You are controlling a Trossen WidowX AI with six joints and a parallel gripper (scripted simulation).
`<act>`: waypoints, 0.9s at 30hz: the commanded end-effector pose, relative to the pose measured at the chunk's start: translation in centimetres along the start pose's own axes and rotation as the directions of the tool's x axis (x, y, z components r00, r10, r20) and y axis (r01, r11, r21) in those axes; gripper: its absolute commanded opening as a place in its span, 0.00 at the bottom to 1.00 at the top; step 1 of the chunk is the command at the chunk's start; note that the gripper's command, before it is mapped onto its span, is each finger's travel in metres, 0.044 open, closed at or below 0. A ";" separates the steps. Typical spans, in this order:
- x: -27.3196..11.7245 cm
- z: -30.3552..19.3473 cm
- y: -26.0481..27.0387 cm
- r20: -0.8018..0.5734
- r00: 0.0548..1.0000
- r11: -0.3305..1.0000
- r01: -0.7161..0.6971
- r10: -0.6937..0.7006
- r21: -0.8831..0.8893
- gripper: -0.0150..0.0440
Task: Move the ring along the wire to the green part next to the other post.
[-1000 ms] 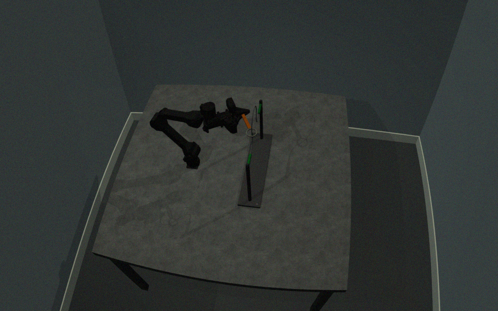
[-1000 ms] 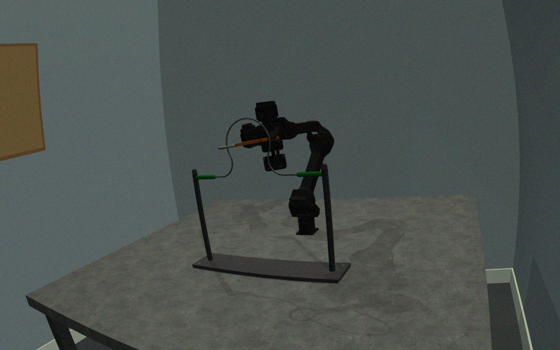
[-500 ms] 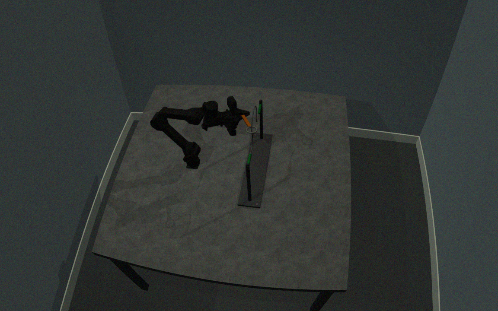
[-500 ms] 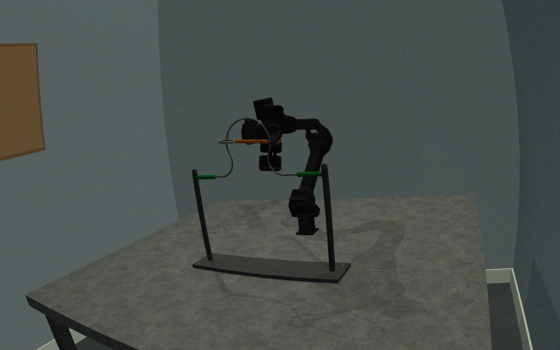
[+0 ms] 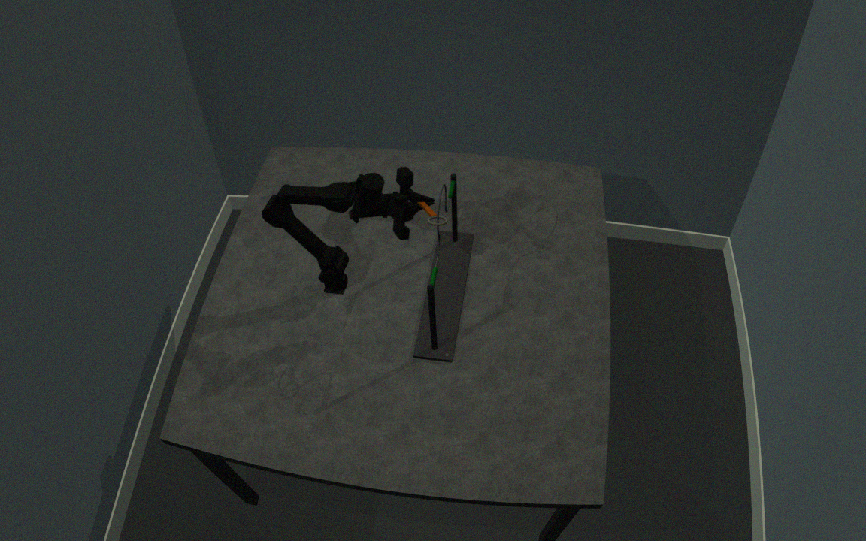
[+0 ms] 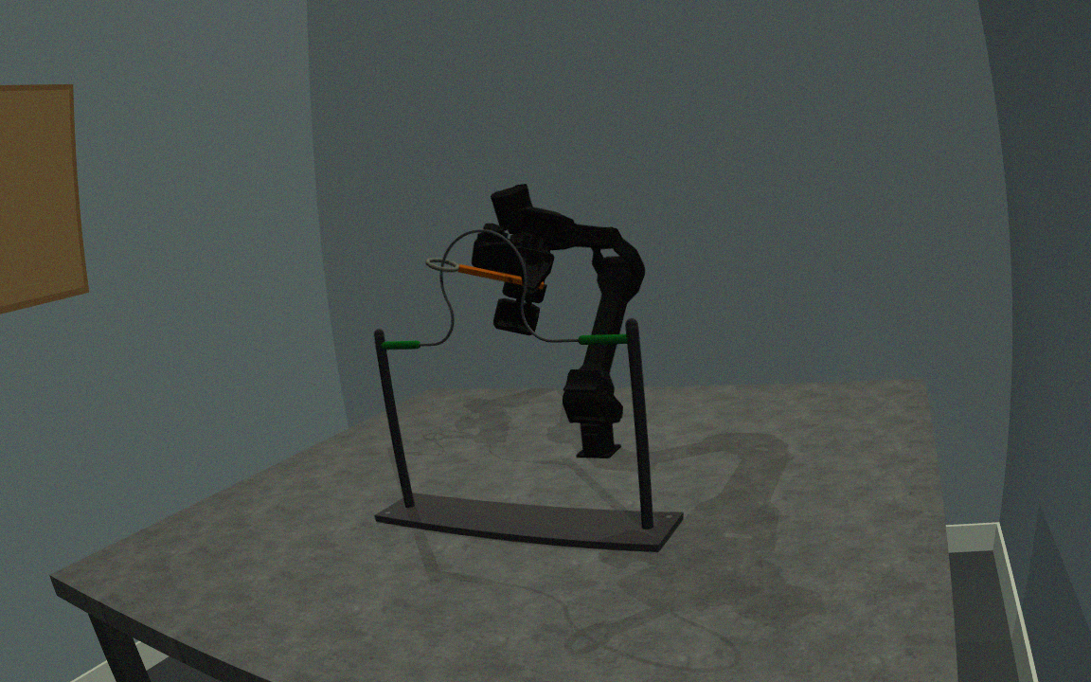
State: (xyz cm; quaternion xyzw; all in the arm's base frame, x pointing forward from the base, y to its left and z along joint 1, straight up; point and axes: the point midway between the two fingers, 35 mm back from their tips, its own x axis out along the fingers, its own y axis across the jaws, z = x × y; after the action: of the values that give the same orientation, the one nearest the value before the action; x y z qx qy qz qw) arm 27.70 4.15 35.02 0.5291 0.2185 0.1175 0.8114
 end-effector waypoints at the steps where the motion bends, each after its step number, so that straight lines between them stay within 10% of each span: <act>1: 0.0 0.0 -0.2 0.005 0.999 0.998 0.033 -0.033 -0.056 0.00; 27: -0.1 0.4 -1.7 0.073 0.969 0.893 0.245 -0.235 -0.377 0.00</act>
State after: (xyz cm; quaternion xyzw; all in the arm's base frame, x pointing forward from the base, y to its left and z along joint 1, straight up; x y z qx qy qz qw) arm 27.71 3.22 33.63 0.3532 0.2432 0.0569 0.9016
